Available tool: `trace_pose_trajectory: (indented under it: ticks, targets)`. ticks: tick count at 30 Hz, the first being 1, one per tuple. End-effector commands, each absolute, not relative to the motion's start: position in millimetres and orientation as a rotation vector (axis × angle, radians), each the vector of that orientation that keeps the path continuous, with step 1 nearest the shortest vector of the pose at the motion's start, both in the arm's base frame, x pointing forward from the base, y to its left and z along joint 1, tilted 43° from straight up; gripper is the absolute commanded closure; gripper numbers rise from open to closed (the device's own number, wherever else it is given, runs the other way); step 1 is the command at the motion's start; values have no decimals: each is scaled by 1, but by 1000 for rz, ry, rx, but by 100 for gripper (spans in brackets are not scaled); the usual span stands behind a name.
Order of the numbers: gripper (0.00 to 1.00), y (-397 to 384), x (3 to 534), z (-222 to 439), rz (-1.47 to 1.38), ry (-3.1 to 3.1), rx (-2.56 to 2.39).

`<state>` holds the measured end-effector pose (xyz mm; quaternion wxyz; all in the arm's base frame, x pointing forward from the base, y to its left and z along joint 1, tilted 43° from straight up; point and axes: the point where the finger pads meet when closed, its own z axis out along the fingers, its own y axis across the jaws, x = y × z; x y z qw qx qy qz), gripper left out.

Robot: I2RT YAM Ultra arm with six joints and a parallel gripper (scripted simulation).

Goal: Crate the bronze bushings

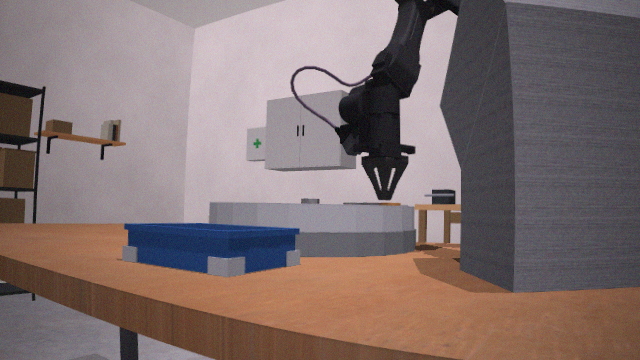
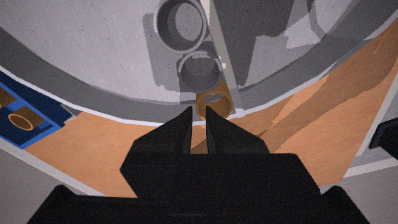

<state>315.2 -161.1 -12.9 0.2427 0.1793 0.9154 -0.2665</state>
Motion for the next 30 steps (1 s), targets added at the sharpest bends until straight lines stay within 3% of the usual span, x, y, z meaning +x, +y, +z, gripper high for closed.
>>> trace_pose_trajectory:
  ticks: [1, 30]
  targets:
    - [85, -162, 332, 2, -711, 2447, 475]
    - [85, -161, 332, 3, -712, 2445, 473]
